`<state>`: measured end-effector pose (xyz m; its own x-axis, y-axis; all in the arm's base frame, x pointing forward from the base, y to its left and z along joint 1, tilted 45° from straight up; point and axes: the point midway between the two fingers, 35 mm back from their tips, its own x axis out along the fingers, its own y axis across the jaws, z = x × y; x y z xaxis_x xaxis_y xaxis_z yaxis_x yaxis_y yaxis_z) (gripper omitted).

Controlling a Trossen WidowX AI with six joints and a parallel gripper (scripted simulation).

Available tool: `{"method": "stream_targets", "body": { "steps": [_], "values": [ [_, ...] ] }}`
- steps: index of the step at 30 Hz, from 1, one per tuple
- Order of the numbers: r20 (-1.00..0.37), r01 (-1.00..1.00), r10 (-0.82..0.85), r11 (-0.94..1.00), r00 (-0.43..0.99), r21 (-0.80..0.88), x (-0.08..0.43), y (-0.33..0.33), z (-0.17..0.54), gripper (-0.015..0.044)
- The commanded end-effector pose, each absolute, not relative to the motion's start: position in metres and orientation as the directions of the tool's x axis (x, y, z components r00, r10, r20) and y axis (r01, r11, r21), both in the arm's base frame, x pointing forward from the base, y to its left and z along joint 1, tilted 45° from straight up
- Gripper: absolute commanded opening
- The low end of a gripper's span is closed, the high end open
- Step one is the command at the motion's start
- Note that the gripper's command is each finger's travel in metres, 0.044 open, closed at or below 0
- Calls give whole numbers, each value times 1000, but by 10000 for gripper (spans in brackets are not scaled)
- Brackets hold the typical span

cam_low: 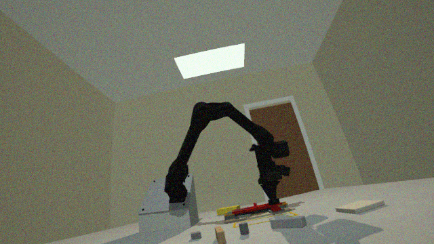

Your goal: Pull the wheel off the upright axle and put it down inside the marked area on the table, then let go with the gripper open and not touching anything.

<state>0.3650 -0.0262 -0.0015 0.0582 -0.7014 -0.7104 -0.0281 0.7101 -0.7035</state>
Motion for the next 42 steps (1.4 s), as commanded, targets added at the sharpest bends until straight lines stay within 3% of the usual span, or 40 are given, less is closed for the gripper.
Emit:
{"method": "stream_targets", "body": {
  "steps": [1, 42],
  "values": [
    [-711, -25, -701, 711, 60, -703, 365, -25, 0, 0],
    [-711, -28, -701, 710, 64, -703, 365, -15, 10, 0]
  ]
}}
